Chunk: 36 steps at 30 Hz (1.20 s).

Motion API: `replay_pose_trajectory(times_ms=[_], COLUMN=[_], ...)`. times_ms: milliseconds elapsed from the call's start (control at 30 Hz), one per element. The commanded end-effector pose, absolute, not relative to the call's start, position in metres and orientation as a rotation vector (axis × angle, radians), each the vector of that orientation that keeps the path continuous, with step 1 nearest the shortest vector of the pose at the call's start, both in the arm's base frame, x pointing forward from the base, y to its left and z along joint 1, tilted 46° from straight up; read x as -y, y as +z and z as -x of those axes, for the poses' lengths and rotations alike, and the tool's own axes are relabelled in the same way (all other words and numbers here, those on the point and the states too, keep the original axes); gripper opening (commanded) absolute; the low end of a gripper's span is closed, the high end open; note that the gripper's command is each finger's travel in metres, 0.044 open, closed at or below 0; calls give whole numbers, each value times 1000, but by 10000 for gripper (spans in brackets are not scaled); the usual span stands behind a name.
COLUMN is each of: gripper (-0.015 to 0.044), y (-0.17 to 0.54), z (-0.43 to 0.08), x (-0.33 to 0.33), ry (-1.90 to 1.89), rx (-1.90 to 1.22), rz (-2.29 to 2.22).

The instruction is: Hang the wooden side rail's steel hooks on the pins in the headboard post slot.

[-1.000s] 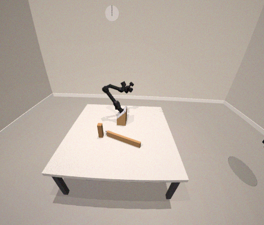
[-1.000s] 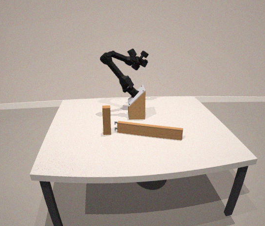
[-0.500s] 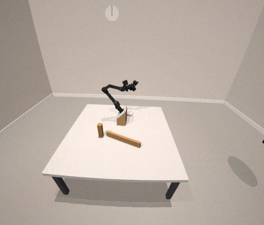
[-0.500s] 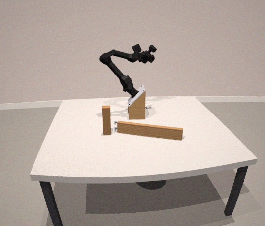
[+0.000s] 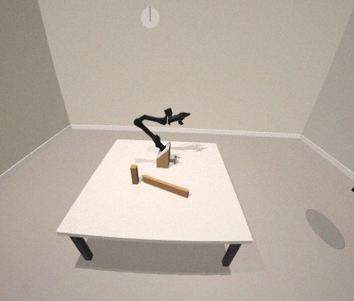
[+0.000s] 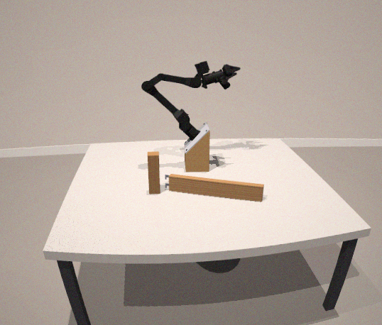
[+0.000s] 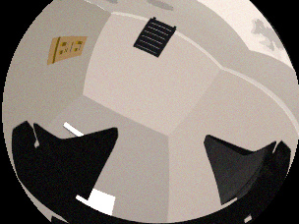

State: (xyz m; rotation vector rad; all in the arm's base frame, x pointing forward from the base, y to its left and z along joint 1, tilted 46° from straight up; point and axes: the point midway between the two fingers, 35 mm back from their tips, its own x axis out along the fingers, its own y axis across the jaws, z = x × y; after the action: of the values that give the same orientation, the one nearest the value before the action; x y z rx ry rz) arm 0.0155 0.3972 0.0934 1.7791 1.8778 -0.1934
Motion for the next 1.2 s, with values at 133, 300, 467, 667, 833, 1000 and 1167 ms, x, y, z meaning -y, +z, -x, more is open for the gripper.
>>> replay_pose_trajectory(times_ms=[133, 300, 467, 667, 833, 1000, 1167], gripper=[440, 440, 440, 440, 440, 440, 440], y=[89, 89, 89, 90, 91, 93, 95], z=[-127, -186, -236, -280, -302, -309, -300], x=[-356, -317, -266, -194, -127, -58, 12], ry=[-339, -417, -495, -582, -649, -720, -786], rx=[-1472, -1202, -908, -537, -216, 121, 485], rz=[-2095, -2255, -2387, -2498, -2532, -2545, -2531])
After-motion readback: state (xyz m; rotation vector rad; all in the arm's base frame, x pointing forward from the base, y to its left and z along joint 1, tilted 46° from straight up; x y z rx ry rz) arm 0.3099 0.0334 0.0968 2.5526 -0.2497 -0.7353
